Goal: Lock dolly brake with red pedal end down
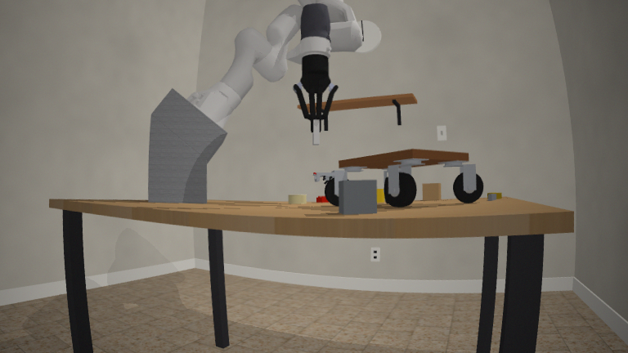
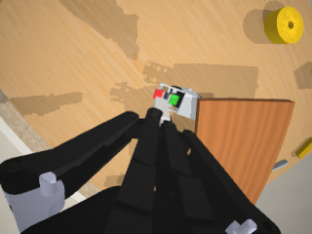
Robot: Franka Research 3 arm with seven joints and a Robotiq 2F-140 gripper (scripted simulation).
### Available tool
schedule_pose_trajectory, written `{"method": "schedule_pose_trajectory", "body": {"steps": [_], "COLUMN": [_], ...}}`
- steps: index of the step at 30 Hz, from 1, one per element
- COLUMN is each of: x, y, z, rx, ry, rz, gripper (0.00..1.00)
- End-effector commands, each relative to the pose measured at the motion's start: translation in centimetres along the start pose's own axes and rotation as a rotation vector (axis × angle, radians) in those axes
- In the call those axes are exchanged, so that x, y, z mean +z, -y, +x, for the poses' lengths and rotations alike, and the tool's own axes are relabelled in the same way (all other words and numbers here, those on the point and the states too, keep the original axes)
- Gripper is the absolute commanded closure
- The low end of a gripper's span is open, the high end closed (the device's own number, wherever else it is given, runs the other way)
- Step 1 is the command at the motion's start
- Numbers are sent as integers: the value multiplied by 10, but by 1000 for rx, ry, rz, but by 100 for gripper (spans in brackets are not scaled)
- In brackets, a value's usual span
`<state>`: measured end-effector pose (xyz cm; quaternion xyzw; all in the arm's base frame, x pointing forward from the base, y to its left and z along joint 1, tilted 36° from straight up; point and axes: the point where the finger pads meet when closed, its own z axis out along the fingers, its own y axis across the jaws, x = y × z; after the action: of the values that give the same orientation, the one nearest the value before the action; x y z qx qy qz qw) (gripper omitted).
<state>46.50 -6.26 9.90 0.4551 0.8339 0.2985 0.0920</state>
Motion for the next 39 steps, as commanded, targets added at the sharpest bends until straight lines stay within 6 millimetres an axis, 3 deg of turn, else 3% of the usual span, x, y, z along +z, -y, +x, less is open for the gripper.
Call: {"method": "schedule_pose_trajectory", "body": {"steps": [1, 23, 39], "x": [1, 2, 22], "y": [0, 0, 0], "z": [-1, -1, -1], "rx": [-9, -9, -9], "ry": [3, 3, 3], "rz": [0, 0, -1], "gripper": [100, 100, 100]}}
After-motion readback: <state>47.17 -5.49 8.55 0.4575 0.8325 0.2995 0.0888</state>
